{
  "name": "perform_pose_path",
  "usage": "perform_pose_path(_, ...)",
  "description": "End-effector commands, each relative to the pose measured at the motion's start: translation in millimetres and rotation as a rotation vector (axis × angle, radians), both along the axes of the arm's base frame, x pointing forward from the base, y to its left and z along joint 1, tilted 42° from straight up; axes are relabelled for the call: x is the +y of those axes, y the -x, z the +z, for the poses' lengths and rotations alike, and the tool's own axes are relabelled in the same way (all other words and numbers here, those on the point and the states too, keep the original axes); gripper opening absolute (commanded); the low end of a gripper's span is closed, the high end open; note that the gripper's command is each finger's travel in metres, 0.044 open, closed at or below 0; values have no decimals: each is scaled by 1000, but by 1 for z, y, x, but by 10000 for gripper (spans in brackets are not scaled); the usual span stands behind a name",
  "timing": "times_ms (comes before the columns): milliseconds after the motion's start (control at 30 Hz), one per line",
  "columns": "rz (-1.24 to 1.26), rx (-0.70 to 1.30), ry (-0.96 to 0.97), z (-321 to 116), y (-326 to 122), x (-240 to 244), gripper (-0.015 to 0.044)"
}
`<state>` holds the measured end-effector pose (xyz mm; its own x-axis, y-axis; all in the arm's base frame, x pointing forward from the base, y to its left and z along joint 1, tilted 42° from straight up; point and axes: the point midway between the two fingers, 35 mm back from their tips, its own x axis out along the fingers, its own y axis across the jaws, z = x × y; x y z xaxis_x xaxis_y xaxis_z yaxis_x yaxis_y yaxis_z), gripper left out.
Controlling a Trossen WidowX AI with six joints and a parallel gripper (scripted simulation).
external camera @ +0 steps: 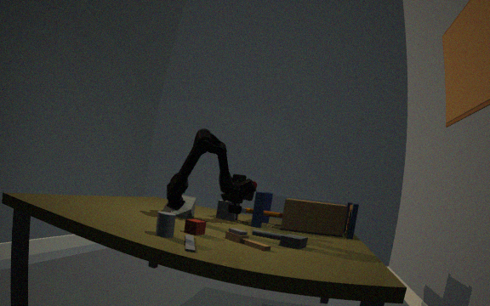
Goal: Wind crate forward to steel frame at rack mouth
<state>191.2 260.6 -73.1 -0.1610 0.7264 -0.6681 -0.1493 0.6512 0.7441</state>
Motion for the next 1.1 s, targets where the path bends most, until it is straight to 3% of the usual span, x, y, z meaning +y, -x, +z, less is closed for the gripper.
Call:
perform_pose_path(0, -1, 1, 3, -1, 0, -1, 0)
perform_pose_path(267, -1, 1, 3, -1, 1, 0, 0)
perform_pose_path(567, 0, -1, 0, 0, 0, 0, 236)
perform_pose_path(1067, 0, -1, 0, 0, 0, 0, 240)
